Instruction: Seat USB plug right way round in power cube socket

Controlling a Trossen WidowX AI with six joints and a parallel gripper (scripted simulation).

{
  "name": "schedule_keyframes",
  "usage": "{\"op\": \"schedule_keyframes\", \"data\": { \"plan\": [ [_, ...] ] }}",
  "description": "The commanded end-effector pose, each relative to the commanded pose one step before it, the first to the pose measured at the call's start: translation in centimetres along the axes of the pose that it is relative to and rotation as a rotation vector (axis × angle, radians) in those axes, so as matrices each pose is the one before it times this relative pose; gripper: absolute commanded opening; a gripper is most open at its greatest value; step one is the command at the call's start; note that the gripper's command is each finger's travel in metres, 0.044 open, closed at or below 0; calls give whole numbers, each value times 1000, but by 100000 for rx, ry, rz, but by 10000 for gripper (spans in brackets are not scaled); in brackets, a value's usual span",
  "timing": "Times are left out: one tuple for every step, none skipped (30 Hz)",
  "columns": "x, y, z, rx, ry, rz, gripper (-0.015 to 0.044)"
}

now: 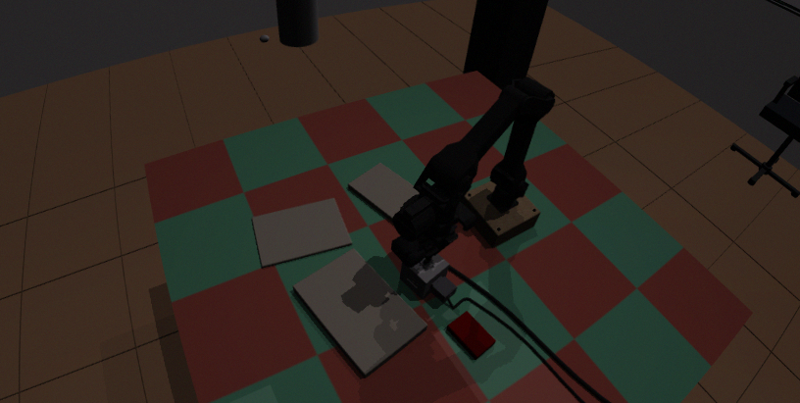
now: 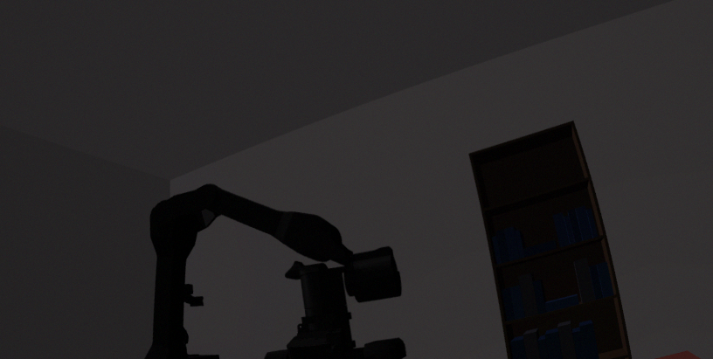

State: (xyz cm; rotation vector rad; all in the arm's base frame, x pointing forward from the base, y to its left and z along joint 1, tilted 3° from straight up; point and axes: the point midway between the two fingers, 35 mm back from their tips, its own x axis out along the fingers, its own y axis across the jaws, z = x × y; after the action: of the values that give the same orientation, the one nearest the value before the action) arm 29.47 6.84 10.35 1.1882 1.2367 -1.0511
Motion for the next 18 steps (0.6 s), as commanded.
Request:
{"op": "schedule_keyframes", "data": {
  "plan": [
    [-21, 25, -1, 23, 1, 111, 13],
    [0, 0, 0, 0, 0, 0, 7],
    [0, 0, 0, 0, 0, 0, 0],
    [0, 0, 0, 0, 0, 0, 0],
    [0, 0, 0, 0, 0, 0, 0],
    [0, 0, 0, 0, 0, 0, 0],
    [0, 0, 0, 0, 0, 0, 0],
    [0, 0, 0, 0, 0, 0, 0],
    [0, 0, 0, 0, 0, 0, 0],
    [0, 0, 0, 0, 0, 0, 0],
    [0, 0, 0, 0, 0, 0, 0],
    [0, 0, 0, 0, 0, 0, 0],
    [0, 0, 0, 0, 0, 0, 0],
    [0, 0, 0, 0, 0, 0, 0],
    [0, 0, 0, 0, 0, 0, 0],
    [0, 0, 0, 0, 0, 0, 0],
    [0, 0, 0, 0, 0, 0, 0],
    [0, 0, 0, 0, 0, 0, 0]
  ]
}}
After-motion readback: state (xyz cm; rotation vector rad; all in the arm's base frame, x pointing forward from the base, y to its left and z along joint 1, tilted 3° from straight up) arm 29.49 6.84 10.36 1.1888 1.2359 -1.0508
